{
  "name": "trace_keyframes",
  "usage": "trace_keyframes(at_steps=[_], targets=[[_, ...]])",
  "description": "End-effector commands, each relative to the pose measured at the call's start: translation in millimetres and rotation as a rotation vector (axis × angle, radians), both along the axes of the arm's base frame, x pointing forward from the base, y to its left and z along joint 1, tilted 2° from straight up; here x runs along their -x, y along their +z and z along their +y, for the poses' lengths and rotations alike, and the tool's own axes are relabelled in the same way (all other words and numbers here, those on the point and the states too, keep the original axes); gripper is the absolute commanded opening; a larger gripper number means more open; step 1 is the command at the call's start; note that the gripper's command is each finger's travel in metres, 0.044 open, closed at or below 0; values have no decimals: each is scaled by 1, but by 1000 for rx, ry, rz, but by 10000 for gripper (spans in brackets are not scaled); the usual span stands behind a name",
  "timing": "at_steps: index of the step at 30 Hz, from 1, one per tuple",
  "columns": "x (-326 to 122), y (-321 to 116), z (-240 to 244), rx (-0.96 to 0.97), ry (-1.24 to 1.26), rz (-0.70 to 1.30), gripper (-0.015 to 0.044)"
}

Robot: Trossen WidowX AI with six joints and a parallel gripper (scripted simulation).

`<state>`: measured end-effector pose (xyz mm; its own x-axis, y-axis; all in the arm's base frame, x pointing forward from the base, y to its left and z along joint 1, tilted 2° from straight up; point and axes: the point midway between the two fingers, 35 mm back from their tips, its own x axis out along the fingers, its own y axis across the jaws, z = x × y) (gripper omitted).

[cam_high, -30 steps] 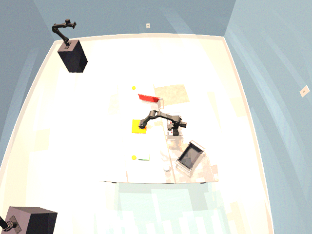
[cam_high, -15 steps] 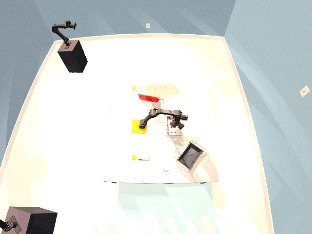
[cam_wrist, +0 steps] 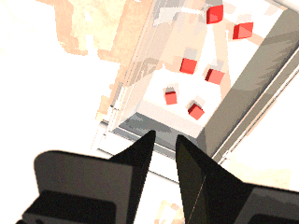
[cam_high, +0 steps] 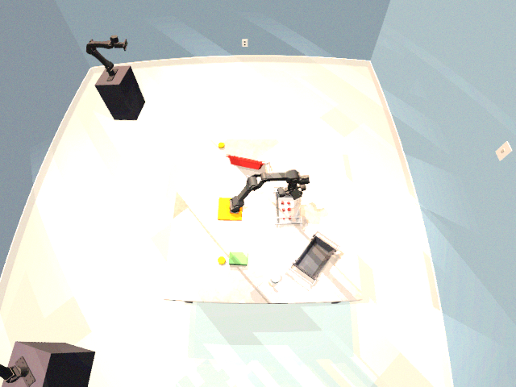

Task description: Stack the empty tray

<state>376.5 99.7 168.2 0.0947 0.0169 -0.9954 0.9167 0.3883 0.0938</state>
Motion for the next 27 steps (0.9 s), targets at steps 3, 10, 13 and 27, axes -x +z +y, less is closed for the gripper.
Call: trace_keyframes(at_steps=[3, 10, 13, 27], targets=[[22, -25, 75, 96, 985, 9, 87], [33, -30, 99, 116, 1292, 6, 87], [33, -30, 99, 116, 1292, 6, 87], [31, -45, 99, 116, 1292, 5, 87]])
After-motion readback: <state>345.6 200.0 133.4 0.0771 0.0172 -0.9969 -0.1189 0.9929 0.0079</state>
